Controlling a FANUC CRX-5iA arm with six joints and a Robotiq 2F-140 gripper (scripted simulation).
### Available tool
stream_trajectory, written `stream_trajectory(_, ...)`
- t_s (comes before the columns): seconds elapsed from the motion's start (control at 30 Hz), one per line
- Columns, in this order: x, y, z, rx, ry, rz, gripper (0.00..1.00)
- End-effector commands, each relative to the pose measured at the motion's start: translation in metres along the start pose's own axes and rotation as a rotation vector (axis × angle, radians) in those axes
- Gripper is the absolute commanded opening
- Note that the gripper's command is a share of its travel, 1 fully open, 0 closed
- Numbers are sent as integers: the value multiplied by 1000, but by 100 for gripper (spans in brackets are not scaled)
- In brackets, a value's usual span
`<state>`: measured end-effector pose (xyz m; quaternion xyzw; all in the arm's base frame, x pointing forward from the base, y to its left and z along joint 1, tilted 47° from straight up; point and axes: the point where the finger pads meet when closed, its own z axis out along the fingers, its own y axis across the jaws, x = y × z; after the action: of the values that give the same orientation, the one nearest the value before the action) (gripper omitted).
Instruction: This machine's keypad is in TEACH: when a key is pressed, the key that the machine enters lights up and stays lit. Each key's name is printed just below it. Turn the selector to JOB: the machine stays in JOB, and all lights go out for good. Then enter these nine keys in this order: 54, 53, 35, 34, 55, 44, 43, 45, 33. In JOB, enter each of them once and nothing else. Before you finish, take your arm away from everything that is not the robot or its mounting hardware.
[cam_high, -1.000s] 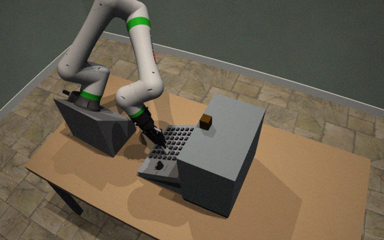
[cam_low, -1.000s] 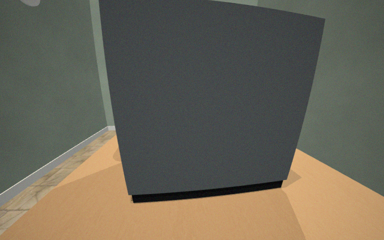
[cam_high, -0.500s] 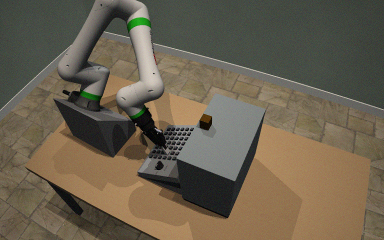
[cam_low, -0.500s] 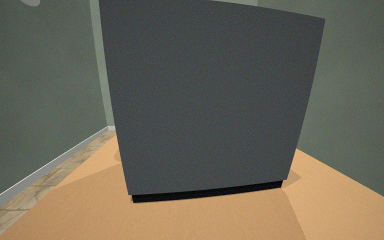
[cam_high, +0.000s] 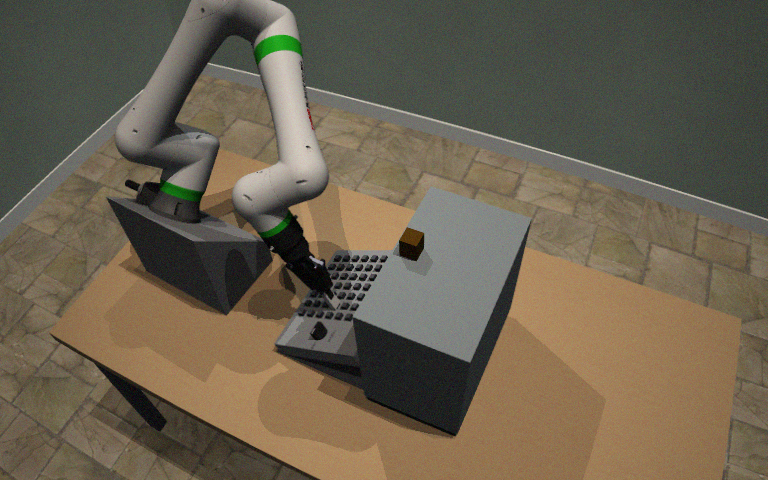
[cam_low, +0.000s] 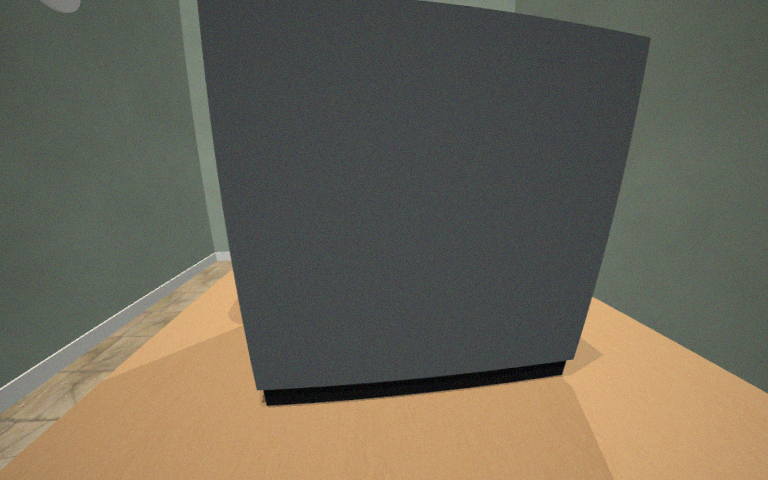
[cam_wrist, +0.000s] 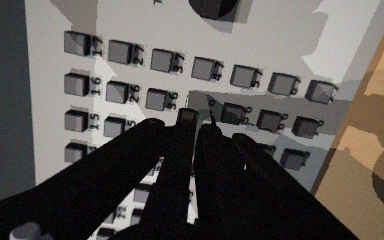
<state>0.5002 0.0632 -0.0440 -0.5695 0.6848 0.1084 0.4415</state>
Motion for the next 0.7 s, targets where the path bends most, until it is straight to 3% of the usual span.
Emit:
stream_trajectory(0.0, 0, 0, 0, 1, 0, 0, 0)
stream_trajectory(0.67, 0, 0, -5, 1, 0, 0, 0)
